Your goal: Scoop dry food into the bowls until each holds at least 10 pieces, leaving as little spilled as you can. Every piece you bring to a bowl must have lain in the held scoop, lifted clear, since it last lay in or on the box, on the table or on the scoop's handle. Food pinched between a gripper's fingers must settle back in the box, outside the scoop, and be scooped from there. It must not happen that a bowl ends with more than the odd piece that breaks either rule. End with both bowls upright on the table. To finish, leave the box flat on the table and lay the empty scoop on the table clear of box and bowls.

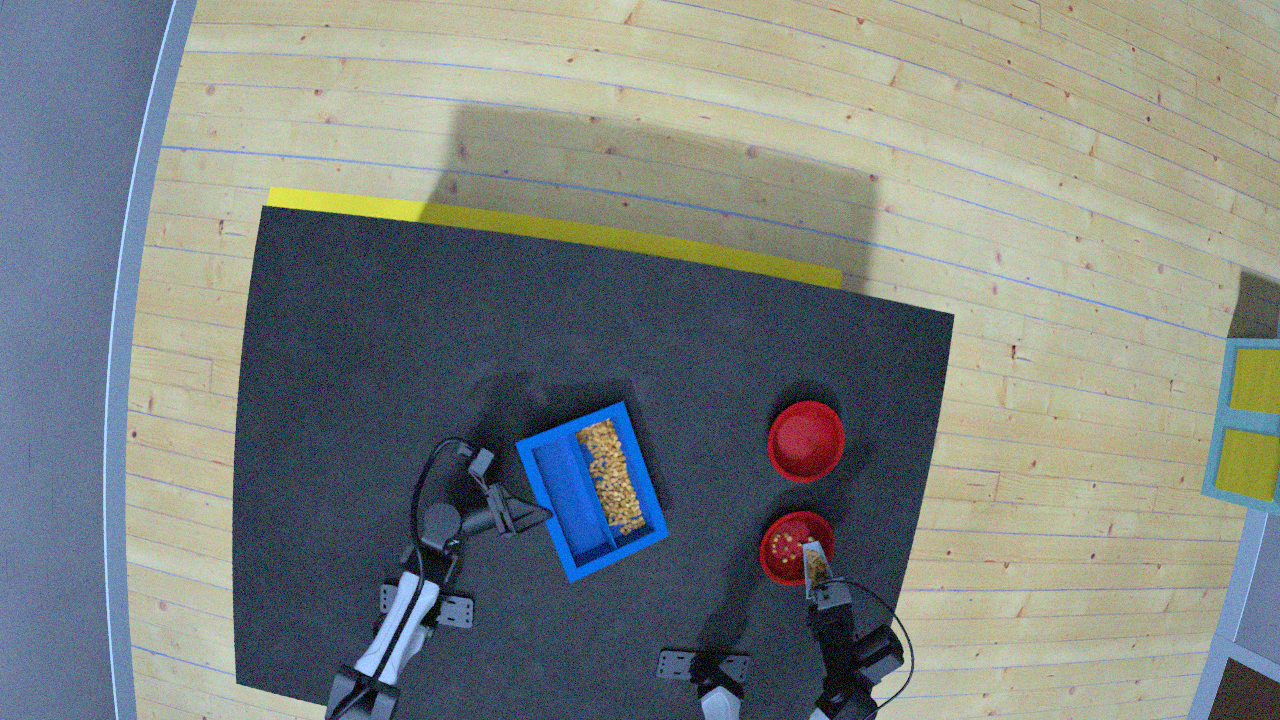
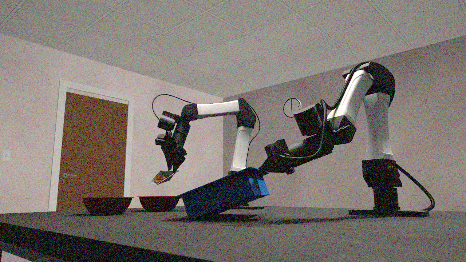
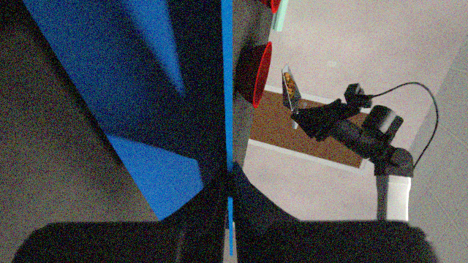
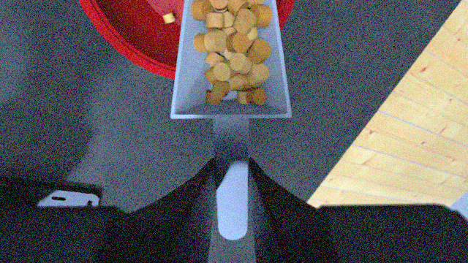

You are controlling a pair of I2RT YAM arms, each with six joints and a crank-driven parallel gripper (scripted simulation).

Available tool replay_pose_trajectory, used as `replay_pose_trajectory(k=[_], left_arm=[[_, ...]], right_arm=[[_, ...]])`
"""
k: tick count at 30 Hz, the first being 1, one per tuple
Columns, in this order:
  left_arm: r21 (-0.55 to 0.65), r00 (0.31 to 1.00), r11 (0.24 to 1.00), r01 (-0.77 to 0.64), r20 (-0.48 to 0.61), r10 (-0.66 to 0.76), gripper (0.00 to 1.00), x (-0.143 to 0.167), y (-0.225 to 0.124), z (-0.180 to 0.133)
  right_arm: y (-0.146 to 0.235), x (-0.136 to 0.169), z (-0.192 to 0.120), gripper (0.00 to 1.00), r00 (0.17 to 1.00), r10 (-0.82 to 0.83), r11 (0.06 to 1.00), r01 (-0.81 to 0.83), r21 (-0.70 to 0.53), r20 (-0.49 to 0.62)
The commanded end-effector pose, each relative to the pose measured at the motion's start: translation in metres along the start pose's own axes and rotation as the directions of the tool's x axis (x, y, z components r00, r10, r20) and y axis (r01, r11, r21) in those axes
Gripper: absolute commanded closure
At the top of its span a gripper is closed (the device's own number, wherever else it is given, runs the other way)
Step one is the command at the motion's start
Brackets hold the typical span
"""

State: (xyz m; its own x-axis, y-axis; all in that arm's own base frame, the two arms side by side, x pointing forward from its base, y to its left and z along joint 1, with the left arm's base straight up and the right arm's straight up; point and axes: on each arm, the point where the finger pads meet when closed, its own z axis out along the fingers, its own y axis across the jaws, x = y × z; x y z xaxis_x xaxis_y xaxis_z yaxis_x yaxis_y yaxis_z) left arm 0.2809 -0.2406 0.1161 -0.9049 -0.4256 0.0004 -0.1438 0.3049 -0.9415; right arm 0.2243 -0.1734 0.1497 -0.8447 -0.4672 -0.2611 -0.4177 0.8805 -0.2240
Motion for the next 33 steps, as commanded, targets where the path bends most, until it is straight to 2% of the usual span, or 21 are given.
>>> replay_pose_trajectory(k=[1,33], left_arm=[[0.089,0.995,0.991,-0.102,0.020,0.101,1.00,-0.007,-0.036,-0.003],[0.089,0.995,0.991,-0.102,0.020,0.101,1.00,-0.007,-0.036,-0.003]], right_arm=[[-0.013,-0.008,-0.007,1.00,0.999,-0.040,0.998,0.040,0.045,0.011],[-0.027,-0.020,-0.018,1.00,0.969,-0.245,0.964,0.244,0.108,-0.009]])
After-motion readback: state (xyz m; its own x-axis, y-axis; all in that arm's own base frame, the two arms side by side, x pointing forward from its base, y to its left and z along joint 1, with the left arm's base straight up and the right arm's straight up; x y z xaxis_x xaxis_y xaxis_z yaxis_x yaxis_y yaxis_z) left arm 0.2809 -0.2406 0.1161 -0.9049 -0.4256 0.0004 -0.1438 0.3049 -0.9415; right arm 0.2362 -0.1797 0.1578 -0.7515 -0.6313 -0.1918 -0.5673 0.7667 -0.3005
